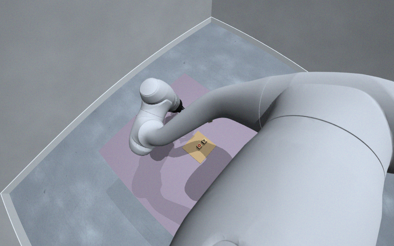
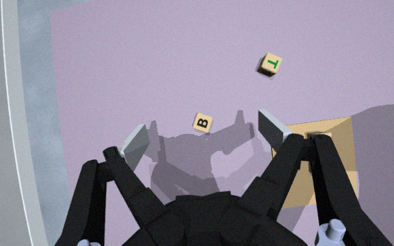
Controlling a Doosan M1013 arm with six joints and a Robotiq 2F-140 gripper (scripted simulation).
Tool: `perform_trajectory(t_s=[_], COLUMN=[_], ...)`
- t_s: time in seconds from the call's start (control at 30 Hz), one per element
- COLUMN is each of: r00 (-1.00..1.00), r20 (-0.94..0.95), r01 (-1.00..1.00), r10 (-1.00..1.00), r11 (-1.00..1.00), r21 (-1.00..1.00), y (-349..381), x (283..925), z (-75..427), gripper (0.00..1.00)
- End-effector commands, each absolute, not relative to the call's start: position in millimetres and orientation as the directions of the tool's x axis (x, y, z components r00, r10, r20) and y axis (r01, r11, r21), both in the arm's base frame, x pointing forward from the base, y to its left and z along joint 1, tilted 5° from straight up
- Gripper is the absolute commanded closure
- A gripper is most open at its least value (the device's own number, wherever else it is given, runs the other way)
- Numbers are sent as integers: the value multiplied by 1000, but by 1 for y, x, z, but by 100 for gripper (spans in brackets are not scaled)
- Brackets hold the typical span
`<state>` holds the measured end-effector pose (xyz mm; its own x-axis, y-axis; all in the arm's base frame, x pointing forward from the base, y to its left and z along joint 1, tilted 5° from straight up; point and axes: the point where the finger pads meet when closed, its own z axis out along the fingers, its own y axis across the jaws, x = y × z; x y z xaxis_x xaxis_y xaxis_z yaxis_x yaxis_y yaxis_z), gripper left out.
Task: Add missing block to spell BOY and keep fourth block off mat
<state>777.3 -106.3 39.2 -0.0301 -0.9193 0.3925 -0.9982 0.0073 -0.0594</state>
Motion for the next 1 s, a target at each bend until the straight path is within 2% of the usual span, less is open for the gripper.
perform_trajectory(t_s=[0.0, 0.27, 0.57, 0.97], r00=[-30, -30, -30, -30], r20=[392, 392, 391, 391], r01=[-998, -998, -998, -998], r10=[-919, -919, -920, -920], r11=[7, 7, 9, 9], r21=[-60, -60, -58, -57], y=[-106, -107, -180, -181], x=[777, 776, 663, 661], z=[39, 39, 37, 36], gripper=[0, 0, 0, 0])
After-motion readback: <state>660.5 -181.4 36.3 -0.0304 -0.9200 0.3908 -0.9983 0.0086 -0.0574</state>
